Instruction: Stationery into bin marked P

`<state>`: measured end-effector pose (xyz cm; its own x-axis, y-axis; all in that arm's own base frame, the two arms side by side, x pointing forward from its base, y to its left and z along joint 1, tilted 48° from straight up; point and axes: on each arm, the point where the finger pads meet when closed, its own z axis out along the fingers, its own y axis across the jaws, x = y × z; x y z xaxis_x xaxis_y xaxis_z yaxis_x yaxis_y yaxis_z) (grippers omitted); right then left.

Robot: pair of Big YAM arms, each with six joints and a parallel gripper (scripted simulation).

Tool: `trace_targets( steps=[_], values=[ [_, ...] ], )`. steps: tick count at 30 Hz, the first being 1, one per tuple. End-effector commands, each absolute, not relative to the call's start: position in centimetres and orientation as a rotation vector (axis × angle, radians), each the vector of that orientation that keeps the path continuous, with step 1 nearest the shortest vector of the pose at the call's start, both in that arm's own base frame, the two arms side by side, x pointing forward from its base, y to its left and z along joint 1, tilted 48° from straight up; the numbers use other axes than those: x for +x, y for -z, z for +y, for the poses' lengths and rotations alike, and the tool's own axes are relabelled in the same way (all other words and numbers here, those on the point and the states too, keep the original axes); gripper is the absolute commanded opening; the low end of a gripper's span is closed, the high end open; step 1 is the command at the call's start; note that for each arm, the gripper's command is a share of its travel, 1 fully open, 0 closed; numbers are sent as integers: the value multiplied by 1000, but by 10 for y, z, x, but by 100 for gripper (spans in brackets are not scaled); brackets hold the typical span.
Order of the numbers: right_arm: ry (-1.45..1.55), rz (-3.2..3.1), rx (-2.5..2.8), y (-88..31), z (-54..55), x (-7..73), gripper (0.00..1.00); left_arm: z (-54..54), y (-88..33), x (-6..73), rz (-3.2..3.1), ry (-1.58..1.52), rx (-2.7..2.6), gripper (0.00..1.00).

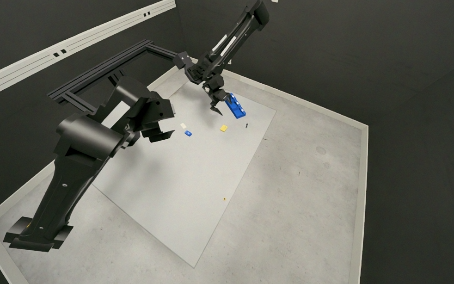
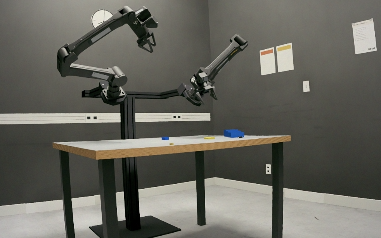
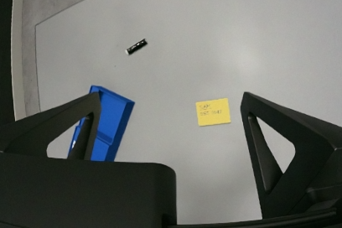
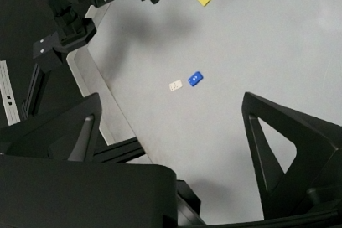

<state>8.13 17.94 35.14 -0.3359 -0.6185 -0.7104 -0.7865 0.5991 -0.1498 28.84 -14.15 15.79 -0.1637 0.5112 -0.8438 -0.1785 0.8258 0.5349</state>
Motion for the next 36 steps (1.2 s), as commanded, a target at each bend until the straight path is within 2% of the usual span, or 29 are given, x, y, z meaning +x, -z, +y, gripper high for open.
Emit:
trace_targets(
  steps=[1, 36],
  values=[
    [-333, 2065, -1078, -368, 174, 80, 100, -142, -159, 288, 1627, -616, 265, 100],
    [-274, 2119, -948, -368, 163, 100, 100, -142, -159, 288, 1627, -616, 265, 100]
  ],
)
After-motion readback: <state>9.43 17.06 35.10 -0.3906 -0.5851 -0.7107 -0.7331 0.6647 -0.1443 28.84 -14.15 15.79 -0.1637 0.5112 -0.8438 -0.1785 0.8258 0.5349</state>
